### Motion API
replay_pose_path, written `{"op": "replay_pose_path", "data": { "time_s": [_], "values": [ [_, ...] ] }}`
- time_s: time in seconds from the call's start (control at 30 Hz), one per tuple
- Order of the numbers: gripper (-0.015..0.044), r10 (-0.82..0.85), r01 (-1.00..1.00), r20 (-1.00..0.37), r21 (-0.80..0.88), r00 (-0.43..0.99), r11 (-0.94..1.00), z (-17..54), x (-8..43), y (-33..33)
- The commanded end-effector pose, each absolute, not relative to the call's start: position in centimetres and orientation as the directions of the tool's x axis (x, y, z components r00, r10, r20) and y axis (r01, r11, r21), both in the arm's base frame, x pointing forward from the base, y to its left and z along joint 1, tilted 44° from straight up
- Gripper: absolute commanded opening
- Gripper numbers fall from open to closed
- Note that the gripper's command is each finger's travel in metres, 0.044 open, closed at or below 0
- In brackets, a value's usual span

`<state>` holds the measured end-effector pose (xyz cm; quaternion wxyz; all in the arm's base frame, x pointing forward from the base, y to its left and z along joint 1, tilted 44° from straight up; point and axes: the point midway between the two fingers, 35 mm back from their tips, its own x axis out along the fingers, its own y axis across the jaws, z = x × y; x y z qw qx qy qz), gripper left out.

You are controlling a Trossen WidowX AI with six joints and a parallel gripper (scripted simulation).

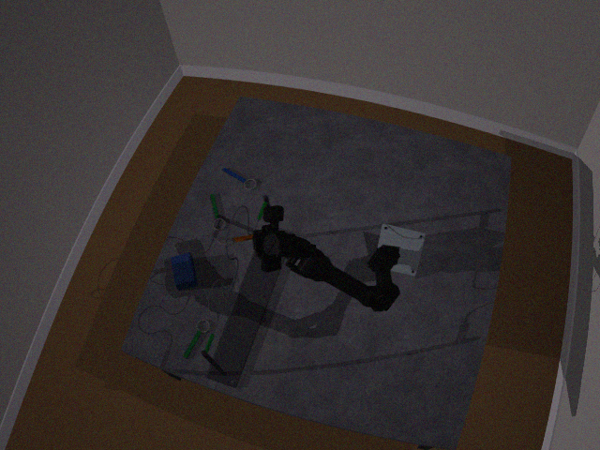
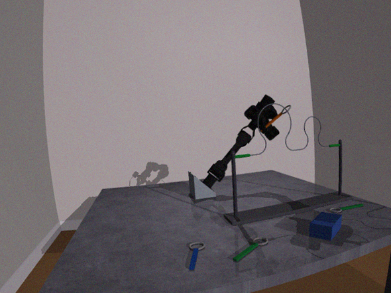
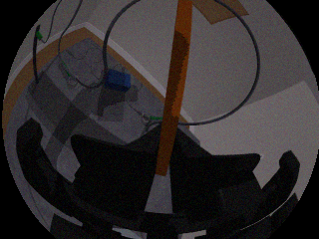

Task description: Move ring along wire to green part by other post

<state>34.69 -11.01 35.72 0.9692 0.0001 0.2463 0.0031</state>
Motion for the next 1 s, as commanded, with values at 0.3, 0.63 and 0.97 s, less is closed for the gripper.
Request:
{"op": "replay_pose_path", "data": {
  "time_s": [0.3, 0.63, 0.97],
  "values": [
    [-0.0150, 0.080, -0.007, -0.459, 0.159, 0.885, 0.987, 35.6, 34.8, -10.6],
    [-0.0150, 0.136, -0.010, -0.433, 0.280, 0.891, 0.960, 35.6, 34.8, -10.2],
    [-0.0150, 0.188, -0.015, -0.401, 0.397, 0.897, 0.918, 35.7, 34.9, -9.9]
  ]
}}
